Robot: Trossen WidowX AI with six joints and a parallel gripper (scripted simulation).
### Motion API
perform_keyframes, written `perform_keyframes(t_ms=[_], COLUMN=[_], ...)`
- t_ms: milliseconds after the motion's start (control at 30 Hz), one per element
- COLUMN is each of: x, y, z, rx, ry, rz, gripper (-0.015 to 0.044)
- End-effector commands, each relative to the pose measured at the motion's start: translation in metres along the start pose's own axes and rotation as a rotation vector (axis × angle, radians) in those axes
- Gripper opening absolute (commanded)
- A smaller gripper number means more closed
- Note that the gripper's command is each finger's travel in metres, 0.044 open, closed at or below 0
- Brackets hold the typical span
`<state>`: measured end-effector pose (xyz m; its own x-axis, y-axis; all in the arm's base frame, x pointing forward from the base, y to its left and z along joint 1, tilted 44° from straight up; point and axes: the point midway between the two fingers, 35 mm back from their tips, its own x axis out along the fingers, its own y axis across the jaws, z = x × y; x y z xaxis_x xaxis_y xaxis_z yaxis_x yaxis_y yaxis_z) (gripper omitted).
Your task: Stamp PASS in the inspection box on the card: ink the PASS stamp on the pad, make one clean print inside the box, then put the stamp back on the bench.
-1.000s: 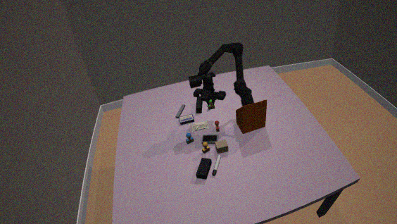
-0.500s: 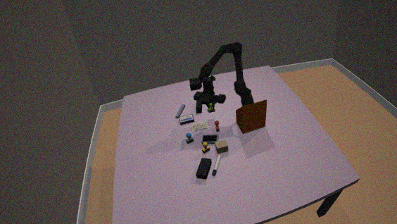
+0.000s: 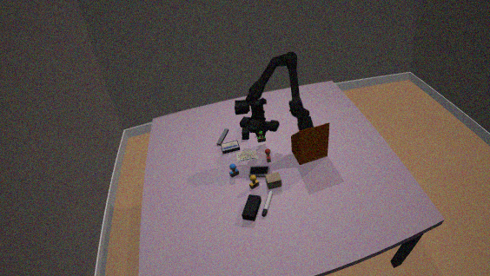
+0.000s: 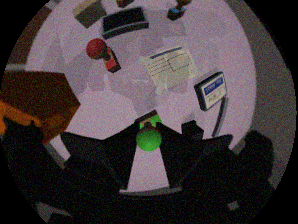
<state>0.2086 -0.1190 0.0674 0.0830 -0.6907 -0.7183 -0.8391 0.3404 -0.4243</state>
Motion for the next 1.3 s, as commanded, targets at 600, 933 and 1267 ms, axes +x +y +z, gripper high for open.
perform_keyframes(t_ms=[600,933,1267], x=[0.017,-0.039,-0.099], y=[0.001,-0.002,0.002], z=[-0.003,0.007,-0.001], rx=[-0.001,-0.003,-0.009], ry=[0.005,-0.015,-0.001], rz=[-0.003,0.013,0.004], gripper=[0.0210,0.0253,0.0253])
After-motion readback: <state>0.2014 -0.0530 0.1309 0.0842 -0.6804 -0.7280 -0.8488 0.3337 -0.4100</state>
